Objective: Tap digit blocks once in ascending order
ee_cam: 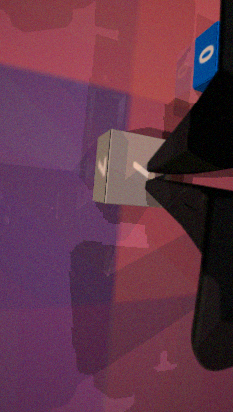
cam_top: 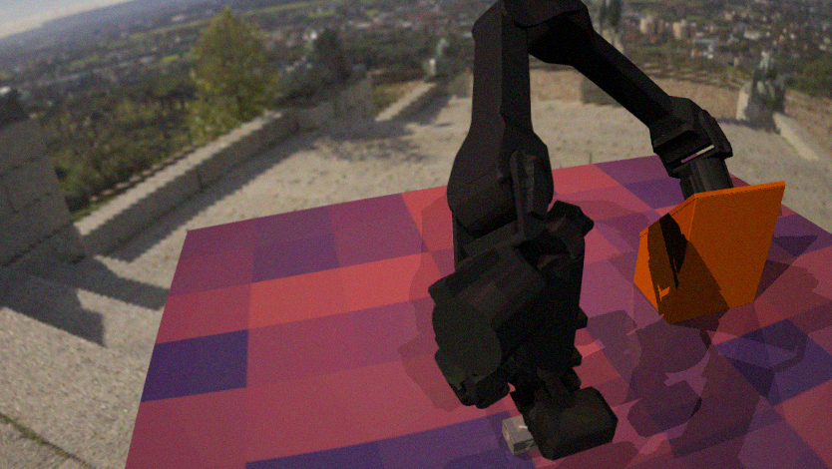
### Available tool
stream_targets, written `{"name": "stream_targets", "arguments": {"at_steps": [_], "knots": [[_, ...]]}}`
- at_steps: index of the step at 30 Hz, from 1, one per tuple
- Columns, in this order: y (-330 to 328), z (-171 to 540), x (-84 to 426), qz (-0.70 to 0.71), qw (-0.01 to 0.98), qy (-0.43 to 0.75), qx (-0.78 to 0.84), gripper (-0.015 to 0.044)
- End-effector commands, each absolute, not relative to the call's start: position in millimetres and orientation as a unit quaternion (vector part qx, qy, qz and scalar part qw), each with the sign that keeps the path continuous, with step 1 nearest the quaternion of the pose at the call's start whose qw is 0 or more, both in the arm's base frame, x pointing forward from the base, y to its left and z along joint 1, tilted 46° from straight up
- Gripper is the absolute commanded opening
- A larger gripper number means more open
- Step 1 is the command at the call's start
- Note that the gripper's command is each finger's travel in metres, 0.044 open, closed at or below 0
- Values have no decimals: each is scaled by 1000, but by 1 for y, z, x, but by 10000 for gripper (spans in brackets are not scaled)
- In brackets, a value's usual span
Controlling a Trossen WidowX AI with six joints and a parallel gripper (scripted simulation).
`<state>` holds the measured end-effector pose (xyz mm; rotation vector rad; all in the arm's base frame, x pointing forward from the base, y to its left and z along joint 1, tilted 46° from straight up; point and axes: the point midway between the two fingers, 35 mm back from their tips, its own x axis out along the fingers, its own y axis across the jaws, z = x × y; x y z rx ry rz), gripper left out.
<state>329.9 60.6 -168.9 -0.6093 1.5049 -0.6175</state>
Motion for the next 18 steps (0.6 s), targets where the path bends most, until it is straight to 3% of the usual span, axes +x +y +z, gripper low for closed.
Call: {"name": "stream_targets", "arguments": {"at_steps": [1,12,18], "knots": [[57,-172,329,-272,645,661,-272,20],[81,-148,330,-271,645,661,-272,20],[137,-94,331,-270,645,662,-271,20]]}}
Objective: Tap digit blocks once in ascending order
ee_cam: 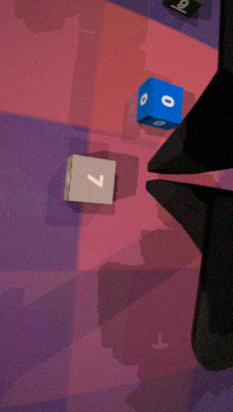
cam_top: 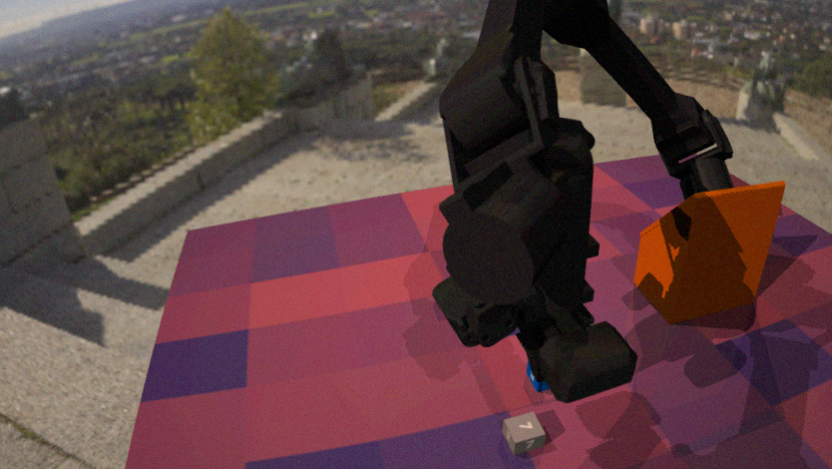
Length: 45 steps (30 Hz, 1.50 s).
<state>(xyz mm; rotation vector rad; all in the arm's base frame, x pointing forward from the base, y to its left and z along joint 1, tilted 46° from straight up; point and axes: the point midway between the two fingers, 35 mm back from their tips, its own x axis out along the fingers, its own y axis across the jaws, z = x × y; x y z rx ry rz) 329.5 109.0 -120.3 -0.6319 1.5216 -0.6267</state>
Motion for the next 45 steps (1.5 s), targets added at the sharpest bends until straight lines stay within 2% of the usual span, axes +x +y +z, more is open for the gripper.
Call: {"name": "stream_targets", "arguments": {"at_steps": [1,9,16,24,29,35,45], "knots": [[137,-94,331,-270,645,662,-271,20],[131,-86,331,-270,645,662,-271,20],[70,-12,316,-268,644,663,-271,20],[2,43,269,-272,641,663,-275,20],[-2,42,268,-272,641,663,-275,20],[-56,-11,266,-273,641,662,-276,20],[-62,-16,266,-274,641,662,-276,20]]}}
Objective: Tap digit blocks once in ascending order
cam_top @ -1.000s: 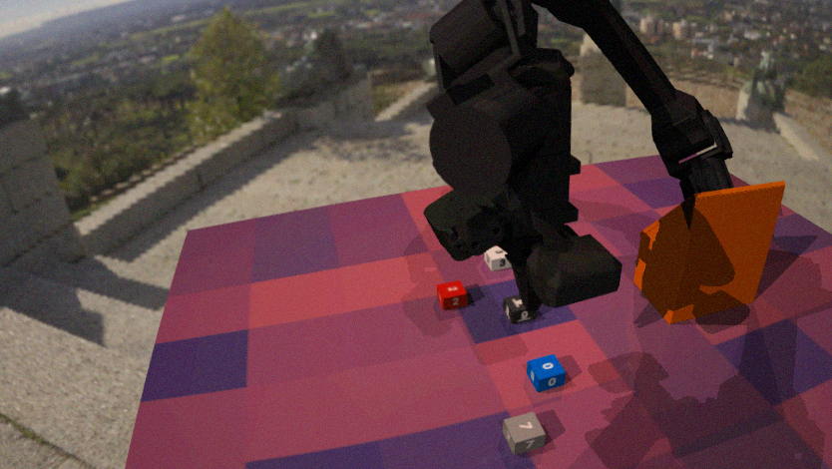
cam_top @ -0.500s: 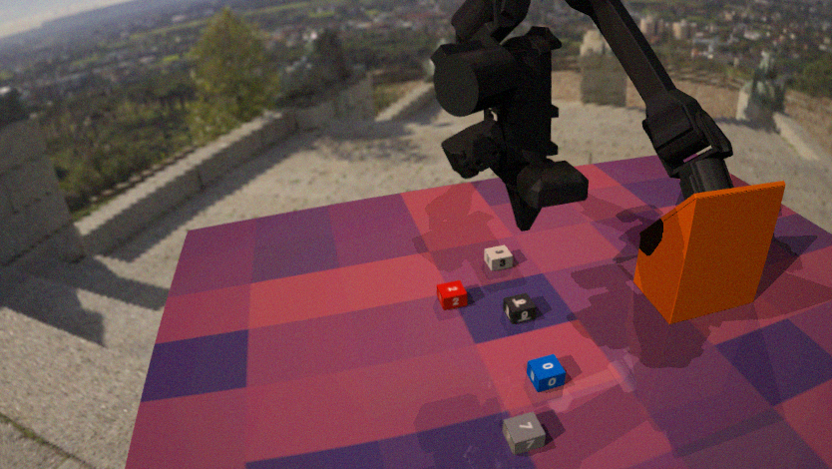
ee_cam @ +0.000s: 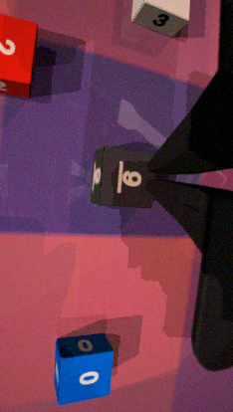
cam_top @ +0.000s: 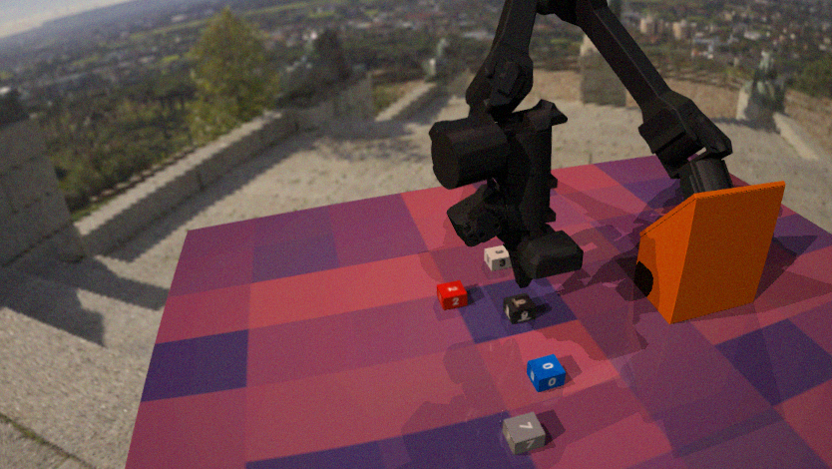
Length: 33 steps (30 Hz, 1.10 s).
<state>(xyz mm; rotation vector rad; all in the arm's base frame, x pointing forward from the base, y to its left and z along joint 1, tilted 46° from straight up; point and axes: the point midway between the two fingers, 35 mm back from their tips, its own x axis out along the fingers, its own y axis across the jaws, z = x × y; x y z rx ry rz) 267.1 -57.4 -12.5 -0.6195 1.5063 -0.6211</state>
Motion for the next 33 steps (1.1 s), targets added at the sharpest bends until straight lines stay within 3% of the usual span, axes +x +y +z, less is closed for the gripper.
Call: {"name": "stream_targets", "arguments": {"at_steps": [1,21,28,33], "knots": [[-63,-17,266,-273,641,662,-276,20],[-80,-33,264,-274,641,662,-276,20],[-58,-12,265,-274,641,662,-276,20],[0,-36,284,-256,650,664,-267,151]]}}
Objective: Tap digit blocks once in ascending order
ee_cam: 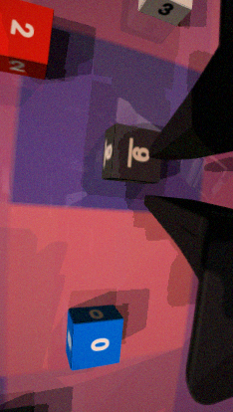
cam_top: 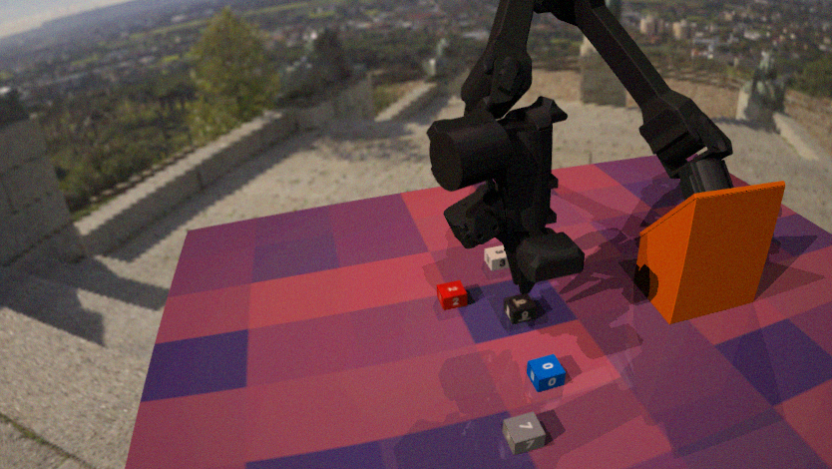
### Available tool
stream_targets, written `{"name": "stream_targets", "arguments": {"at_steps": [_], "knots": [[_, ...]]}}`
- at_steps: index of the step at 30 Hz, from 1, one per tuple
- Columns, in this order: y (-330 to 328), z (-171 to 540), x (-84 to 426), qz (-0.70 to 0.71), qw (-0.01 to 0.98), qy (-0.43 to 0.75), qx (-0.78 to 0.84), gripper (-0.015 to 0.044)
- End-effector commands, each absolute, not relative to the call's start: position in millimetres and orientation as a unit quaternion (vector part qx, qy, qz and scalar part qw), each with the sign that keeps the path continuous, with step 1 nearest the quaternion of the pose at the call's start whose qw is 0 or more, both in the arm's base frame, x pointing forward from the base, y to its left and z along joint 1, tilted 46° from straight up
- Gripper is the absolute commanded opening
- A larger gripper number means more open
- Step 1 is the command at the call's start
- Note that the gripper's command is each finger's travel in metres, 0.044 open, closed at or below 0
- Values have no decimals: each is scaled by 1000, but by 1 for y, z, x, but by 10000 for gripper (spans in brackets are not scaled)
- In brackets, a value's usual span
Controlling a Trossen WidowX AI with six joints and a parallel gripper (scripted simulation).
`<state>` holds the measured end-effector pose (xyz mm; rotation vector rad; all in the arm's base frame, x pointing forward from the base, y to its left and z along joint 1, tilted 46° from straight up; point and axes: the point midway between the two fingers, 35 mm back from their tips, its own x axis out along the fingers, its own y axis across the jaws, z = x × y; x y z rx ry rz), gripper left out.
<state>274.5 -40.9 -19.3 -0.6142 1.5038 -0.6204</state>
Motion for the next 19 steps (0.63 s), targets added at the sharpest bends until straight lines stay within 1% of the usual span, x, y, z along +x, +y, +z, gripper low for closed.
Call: {"name": "stream_targets", "arguments": {"at_steps": [1,5,9,10,12,19], "knots": [[17,-44,286,-253,651,665,-265,178],[81,-73,282,-249,650,668,-262,283],[138,-103,261,-257,647,667,-265,388],[151,-111,254,-261,646,666,-267,400],[168,-121,242,-267,644,664,-270,400],[170,-123,241,-268,644,664,-270,400]]}}
